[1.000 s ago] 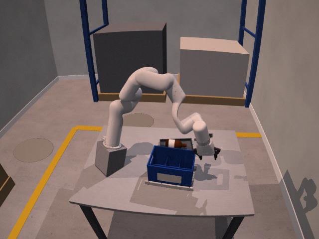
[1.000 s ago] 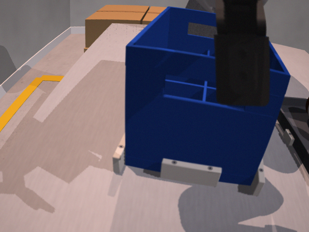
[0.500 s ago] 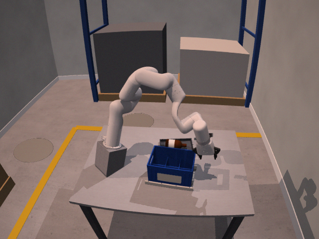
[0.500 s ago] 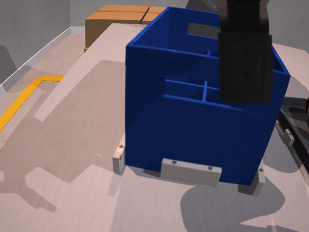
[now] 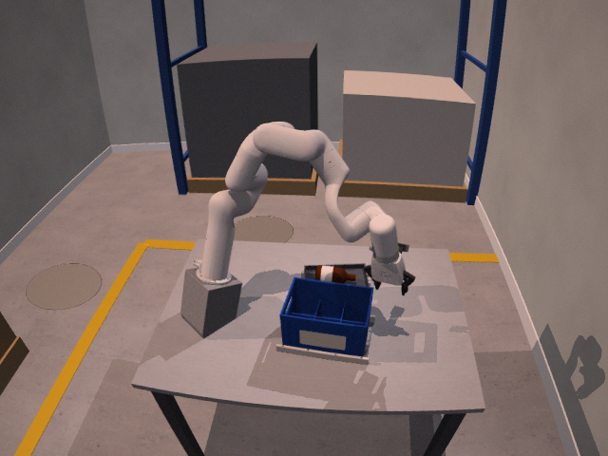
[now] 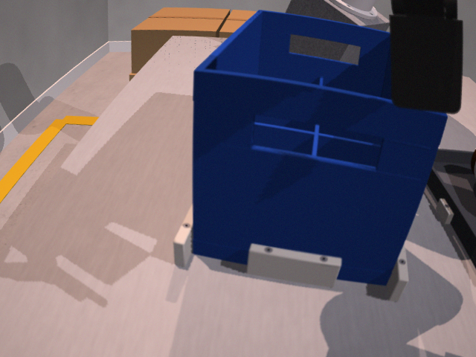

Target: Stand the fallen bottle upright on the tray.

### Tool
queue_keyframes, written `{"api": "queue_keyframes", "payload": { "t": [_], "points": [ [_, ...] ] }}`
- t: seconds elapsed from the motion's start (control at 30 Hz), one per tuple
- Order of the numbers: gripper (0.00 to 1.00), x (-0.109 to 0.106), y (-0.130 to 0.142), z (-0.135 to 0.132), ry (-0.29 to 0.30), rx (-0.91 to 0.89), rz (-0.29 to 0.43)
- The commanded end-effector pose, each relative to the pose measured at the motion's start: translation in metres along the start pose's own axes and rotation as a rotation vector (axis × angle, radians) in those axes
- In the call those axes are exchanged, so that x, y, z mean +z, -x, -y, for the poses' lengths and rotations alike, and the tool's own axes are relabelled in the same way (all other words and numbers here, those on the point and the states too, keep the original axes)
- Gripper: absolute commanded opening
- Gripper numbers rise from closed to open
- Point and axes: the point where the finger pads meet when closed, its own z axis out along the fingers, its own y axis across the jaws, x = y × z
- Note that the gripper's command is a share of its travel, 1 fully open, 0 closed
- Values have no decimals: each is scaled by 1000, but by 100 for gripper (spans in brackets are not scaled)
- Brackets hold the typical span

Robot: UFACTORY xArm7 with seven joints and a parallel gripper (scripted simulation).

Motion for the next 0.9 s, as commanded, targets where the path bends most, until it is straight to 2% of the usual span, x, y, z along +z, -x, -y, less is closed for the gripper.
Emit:
{"api": "queue_keyframes", "payload": {
  "t": [0.0, 0.27, 0.43, 0.5, 0.6, 0.67, 0.77, 0.83, 0.87],
  "points": [
    [100, -11, -9, 12, -38, 99, 38],
    [100, -23, -18, 29, -72, 223, 88],
    [100, -37, -24, 49, -96, 364, 154],
    [100, -37, -24, 49, -96, 364, 154],
    [100, -48, -27, 62, -103, 466, 208],
    [100, -48, -27, 62, -103, 466, 208],
    [100, -59, -28, 76, -100, 573, 266],
    [100, -59, -28, 76, -100, 573, 266],
    [100, -65, -28, 83, -94, 628, 297]
  ]
}}
